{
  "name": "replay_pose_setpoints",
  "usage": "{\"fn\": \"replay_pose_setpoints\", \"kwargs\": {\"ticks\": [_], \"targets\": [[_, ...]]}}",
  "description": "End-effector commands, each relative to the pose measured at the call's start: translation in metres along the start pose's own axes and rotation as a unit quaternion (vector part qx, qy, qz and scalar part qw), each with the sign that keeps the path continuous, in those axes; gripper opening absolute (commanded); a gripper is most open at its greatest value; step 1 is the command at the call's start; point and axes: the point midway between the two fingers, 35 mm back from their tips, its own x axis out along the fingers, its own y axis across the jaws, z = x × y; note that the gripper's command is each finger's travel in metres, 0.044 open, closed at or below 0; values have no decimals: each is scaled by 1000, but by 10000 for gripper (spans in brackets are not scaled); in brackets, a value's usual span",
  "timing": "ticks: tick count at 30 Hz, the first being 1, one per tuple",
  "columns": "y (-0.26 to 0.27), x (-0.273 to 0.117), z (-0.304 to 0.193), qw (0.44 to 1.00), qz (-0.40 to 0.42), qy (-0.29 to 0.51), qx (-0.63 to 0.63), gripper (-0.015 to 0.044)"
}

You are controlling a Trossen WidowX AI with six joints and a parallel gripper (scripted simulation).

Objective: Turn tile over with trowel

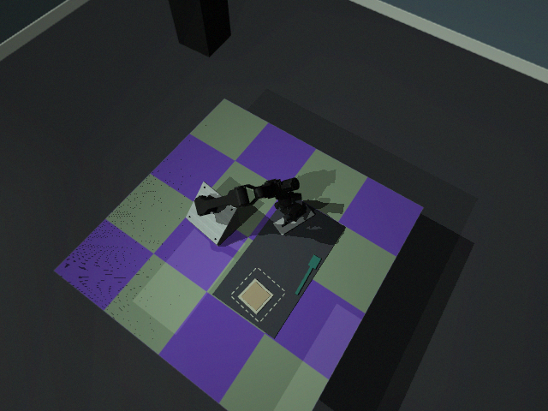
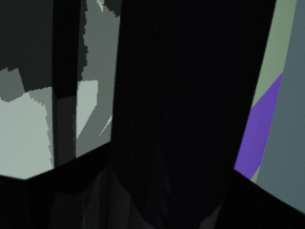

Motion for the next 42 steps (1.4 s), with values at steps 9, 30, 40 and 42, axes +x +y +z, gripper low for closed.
{"fn": "replay_pose_setpoints", "kwargs": {"ticks": [9, 30, 40, 42], "targets": [[10, 9, 0, 1000, -4, -1, 2, 0], [10, 9, 0, 1000, -4, -1, 2, 300], [14, -11, 4, 1000, 4, -9, -6, 300], [14, -15, 5, 1000, 4, -9, -5, 300]]}}
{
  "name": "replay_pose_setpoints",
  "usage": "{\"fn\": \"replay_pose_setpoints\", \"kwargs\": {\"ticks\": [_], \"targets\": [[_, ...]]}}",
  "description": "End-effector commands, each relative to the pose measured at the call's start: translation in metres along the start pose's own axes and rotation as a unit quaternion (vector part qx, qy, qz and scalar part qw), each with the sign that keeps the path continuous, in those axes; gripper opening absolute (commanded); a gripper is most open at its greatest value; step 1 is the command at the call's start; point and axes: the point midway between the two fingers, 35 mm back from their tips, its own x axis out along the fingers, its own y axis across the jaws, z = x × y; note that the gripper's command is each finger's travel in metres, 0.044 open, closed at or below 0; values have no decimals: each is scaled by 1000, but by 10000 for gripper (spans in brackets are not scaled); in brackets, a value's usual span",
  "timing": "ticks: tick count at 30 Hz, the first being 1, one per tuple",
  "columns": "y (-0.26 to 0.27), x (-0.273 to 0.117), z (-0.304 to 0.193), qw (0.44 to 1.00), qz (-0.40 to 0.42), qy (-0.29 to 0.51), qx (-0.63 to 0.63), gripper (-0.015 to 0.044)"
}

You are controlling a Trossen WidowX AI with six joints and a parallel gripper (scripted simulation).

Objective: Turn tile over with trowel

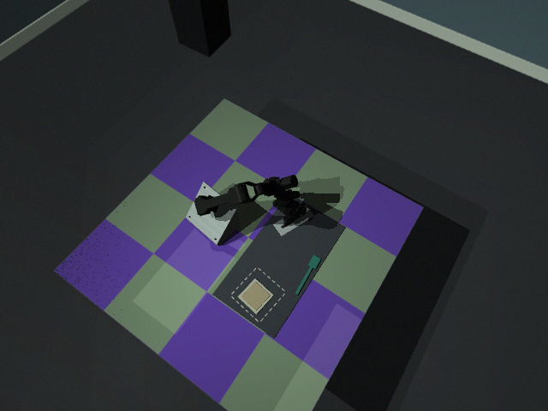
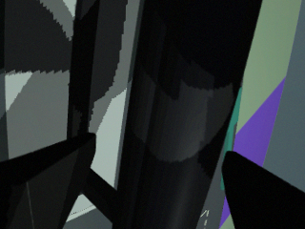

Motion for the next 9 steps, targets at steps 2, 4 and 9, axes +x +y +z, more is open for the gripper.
{"fn": "replay_pose_setpoints", "kwargs": {"ticks": [2, 4, 9], "targets": [[-1, -11, 3, 1000, 2, -4, 5, 300], [-1, -16, 3, 1000, 2, -3, 6, 300], [-1, -28, 2, 1000, 0, -1, 9, 300]]}}
